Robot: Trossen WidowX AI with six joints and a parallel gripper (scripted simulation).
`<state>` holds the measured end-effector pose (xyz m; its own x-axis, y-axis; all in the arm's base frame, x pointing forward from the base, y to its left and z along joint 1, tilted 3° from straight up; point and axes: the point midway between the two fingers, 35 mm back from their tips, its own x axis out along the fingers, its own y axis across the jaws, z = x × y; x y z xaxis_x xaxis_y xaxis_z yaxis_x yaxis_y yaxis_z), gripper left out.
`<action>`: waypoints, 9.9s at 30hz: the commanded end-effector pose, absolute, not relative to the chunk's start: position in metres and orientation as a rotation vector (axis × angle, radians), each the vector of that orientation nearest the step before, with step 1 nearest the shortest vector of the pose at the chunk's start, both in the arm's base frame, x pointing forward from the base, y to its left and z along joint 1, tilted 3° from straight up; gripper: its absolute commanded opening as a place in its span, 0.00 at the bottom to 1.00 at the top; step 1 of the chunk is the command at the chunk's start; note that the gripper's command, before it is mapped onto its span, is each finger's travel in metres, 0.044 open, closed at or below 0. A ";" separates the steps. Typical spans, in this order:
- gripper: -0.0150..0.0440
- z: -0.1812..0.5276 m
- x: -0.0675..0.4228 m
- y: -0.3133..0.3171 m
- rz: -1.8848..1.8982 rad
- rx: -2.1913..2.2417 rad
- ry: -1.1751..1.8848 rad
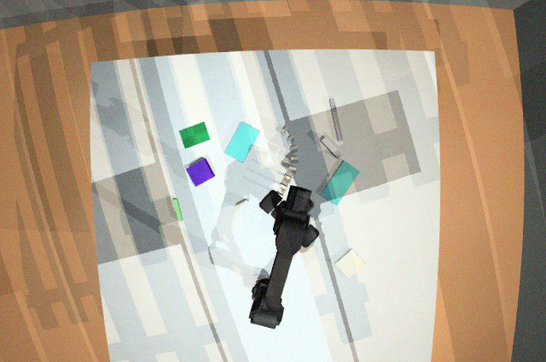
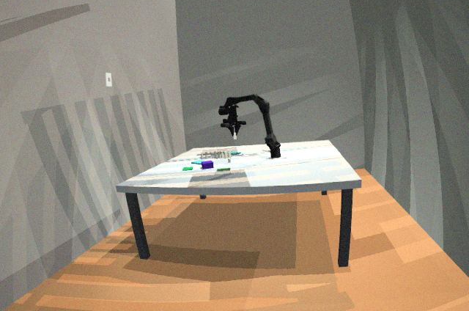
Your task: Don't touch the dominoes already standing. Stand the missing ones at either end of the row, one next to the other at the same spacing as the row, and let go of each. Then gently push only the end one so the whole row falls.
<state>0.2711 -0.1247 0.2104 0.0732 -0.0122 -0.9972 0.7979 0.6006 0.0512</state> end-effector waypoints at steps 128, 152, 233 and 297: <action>1.00 0.073 0.324 0.011 -0.948 1.017 1.271; 0.64 0.059 0.325 0.011 -0.948 1.017 1.271; 0.30 0.211 0.281 0.109 0.700 -0.742 1.379; 0.30 0.177 0.340 0.094 0.773 -0.062 0.455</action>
<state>0.3448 0.0964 0.1765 0.6136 0.6389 -0.4640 -0.6768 0.7283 0.1077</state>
